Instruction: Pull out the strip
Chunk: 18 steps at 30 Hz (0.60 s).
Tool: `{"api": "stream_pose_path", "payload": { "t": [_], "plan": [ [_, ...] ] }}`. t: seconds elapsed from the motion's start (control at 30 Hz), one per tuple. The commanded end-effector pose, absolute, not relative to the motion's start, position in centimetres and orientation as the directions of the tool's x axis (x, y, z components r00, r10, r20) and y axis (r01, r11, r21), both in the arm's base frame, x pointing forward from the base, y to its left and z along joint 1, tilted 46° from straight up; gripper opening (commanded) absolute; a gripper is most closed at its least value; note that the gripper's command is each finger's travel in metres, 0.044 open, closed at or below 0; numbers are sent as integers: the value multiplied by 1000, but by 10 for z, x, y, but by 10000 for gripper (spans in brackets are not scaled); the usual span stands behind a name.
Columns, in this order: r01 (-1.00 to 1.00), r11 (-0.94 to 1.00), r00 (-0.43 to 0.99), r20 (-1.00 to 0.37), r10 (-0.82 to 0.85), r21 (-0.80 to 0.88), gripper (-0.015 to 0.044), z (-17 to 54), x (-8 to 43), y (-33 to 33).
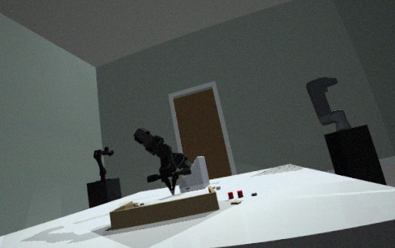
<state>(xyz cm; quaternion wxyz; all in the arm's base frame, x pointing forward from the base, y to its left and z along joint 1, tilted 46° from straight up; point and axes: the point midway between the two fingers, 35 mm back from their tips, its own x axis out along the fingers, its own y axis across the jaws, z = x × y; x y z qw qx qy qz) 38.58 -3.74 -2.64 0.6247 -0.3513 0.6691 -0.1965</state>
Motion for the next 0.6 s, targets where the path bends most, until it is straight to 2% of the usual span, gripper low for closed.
{"api": "stream_pose_path", "payload": {
  "t": [0.0,0.57],
  "plan": [
    [-233,672,23,-695,-719,-703,0,-32,384,-43],
    [-233,670,22,-693,-721,-705,0,-46,381,-60]
  ]
}}
